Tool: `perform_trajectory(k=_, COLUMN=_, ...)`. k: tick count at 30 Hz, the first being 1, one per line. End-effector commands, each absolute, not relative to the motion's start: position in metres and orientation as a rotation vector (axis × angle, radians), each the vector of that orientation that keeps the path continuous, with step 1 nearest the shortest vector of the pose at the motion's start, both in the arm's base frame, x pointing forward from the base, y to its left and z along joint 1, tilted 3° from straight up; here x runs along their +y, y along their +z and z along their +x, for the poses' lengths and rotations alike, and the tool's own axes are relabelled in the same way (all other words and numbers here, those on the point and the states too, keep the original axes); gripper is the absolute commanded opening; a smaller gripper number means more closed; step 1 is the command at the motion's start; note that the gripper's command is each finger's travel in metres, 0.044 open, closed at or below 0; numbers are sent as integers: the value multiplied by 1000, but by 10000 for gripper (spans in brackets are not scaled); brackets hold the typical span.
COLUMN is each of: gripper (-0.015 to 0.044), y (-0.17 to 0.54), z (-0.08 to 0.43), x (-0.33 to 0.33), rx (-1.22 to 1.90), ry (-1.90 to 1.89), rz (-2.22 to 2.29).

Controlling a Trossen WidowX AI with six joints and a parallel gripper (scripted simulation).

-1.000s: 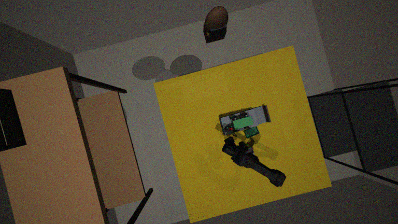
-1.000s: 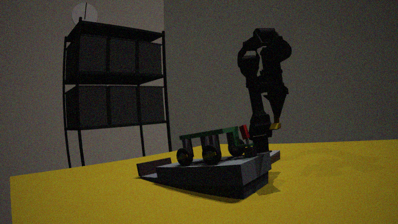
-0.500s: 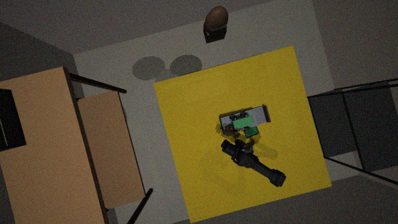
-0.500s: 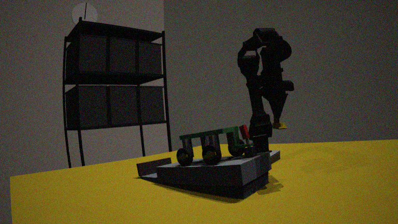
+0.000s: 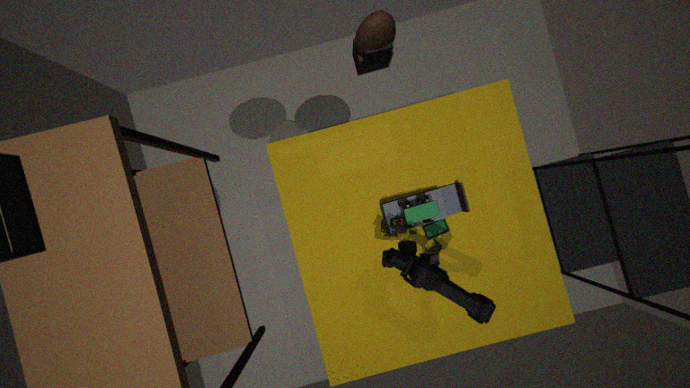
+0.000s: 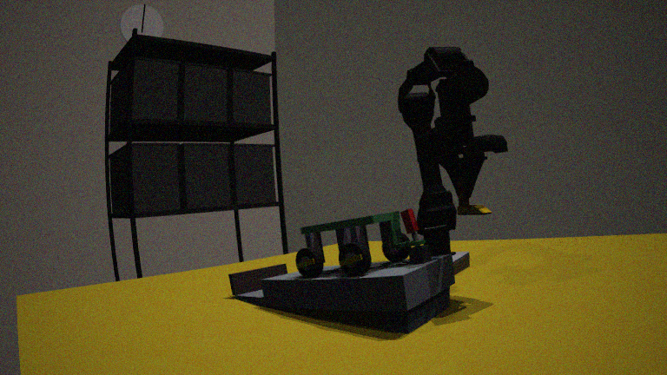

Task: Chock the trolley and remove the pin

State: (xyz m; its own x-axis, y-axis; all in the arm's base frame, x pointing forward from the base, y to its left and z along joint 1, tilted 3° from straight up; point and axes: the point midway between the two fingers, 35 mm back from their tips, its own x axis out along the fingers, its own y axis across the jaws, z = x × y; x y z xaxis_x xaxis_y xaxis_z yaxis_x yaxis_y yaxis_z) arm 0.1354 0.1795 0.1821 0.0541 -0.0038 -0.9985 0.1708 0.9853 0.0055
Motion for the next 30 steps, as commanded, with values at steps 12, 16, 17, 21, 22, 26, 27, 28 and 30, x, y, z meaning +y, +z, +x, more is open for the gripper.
perform_trajectory(k=12, gripper=0, y=183, z=136, x=180, rx=1513, ry=111, rz=-121)
perform_trajectory(k=16, gripper=0, y=183, z=139, x=172, rx=1513, ry=113, rz=-125)
perform_trajectory(k=17, gripper=0, y=182, z=141, x=168, rx=1513, ry=114, rz=-126)
perform_trajectory(k=21, gripper=0, y=183, z=147, x=155, rx=1512, ry=117, rz=-131)
perform_trajectory(k=22, gripper=0, y=183, z=149, x=152, rx=1512, ry=117, rz=-131)
perform_trajectory(k=26, gripper=0, y=183, z=156, x=139, rx=1511, ry=117, rz=-133)
perform_trajectory(k=27, gripper=0, y=183, z=157, x=136, rx=1511, ry=117, rz=-133)
perform_trajectory(k=28, gripper=0, y=183, z=159, x=133, rx=1511, ry=117, rz=-133)
perform_trajectory(k=30, gripper=0, y=183, z=162, x=127, rx=1510, ry=116, rz=-134)
